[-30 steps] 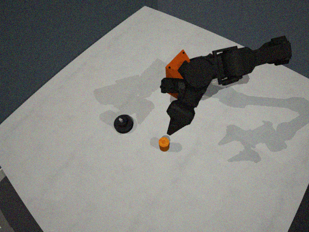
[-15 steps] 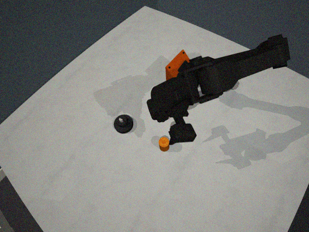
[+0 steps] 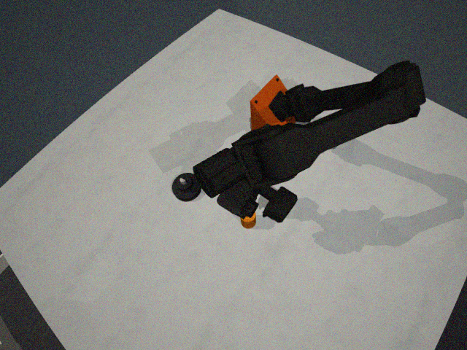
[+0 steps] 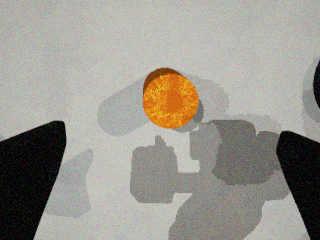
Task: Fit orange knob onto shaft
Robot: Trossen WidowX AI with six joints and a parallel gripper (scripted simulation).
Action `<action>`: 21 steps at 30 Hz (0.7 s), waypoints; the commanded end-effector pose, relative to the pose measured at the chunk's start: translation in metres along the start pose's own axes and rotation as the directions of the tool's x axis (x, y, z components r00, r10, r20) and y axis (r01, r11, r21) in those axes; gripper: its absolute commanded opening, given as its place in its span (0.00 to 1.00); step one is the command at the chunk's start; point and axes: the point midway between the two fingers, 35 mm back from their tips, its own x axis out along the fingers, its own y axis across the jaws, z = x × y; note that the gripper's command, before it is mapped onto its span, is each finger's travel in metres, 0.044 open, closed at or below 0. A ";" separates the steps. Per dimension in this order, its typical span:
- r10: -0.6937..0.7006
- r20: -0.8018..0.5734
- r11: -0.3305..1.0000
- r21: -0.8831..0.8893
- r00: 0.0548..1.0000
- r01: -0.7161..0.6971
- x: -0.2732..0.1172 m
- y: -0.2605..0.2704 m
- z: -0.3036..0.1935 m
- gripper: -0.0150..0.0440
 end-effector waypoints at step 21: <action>0.017 -0.146 0.951 -0.303 0.989 -0.061 0.062 -0.004 -0.009 1.00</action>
